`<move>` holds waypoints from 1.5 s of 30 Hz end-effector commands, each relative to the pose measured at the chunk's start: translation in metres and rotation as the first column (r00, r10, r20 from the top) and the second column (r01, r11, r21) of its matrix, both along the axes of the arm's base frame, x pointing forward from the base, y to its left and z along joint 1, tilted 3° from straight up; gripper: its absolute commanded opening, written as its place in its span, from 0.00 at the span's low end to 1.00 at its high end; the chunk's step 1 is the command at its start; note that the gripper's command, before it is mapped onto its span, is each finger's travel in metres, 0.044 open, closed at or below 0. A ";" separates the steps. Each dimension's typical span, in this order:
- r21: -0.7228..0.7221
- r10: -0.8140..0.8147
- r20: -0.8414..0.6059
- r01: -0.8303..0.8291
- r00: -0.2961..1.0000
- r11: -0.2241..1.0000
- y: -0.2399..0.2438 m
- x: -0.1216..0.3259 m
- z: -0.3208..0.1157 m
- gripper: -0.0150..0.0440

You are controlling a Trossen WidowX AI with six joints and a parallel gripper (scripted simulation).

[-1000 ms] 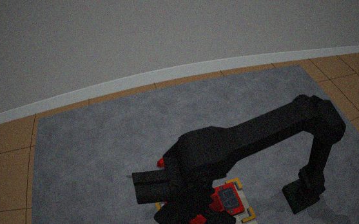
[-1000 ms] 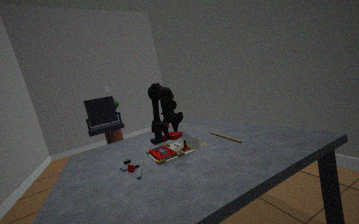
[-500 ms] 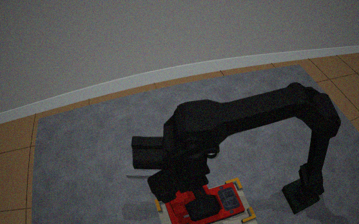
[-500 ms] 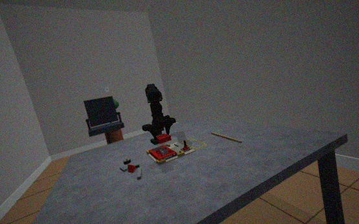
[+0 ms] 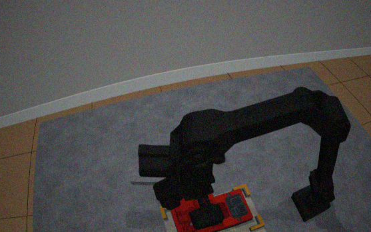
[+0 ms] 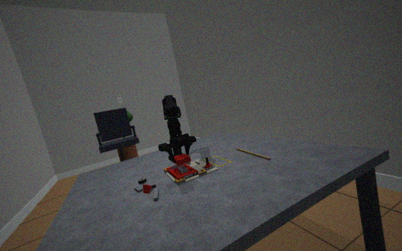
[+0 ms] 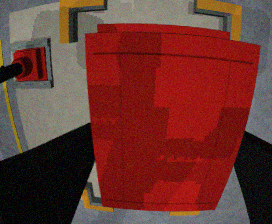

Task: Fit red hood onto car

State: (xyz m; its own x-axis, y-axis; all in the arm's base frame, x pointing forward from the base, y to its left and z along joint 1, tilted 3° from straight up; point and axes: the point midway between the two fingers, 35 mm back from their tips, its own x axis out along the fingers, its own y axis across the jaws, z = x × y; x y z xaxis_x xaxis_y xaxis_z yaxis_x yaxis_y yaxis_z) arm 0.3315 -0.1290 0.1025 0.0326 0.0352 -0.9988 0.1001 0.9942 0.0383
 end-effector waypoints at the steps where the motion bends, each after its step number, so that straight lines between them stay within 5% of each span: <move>1: 0.003 -0.003 -0.012 0.003 1.000 1.000 0.000 0.000 -0.020 0.25; 45: 0.003 -0.003 -0.013 0.003 1.000 1.000 0.002 -0.004 -0.035 0.25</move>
State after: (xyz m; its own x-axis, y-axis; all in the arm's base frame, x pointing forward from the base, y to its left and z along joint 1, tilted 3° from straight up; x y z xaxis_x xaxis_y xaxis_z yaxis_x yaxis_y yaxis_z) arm 0.3276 -0.1265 0.0689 0.0186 0.0410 -0.9990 0.1010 0.9940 0.0427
